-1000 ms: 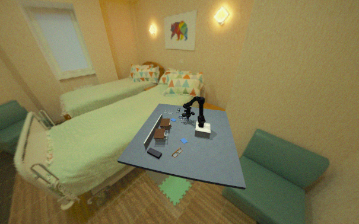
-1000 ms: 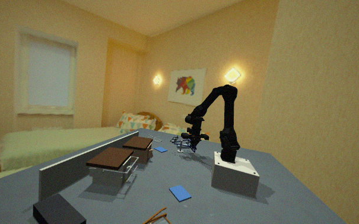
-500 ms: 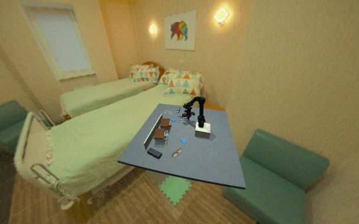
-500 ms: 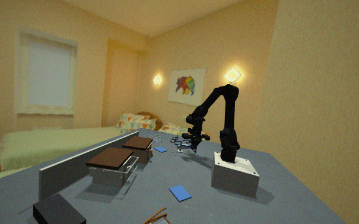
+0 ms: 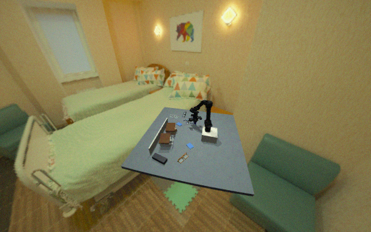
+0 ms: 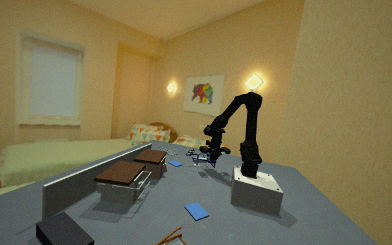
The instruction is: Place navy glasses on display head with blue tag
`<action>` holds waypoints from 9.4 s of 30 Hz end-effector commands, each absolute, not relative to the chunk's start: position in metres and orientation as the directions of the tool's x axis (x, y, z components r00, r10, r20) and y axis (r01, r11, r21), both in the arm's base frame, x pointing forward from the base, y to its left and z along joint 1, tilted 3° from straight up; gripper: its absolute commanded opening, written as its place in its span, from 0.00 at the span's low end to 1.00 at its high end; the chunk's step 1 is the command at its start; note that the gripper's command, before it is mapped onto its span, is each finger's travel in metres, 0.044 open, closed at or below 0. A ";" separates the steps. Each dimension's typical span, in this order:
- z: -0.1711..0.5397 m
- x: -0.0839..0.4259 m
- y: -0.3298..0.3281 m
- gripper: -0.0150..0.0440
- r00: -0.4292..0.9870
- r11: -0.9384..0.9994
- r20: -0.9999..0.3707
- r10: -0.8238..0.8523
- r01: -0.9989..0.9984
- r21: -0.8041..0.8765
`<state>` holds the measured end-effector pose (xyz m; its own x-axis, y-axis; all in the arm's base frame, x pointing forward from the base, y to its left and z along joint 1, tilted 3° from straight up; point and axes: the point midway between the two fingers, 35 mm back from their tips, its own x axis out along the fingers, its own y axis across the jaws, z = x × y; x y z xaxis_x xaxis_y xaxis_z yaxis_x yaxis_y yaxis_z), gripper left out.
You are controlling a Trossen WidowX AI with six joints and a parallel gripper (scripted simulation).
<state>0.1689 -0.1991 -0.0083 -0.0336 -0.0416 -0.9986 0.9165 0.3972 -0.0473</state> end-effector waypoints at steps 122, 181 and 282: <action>-0.004 0.216 -0.287 0.25 -0.032 0.400 -0.998 -0.050 0.915 -0.050; -0.003 0.218 -0.316 0.25 -0.032 0.400 -0.998 -0.052 0.915 -0.051; 0.030 0.251 -0.057 0.25 -0.029 0.915 -0.999 -0.033 -0.402 -0.018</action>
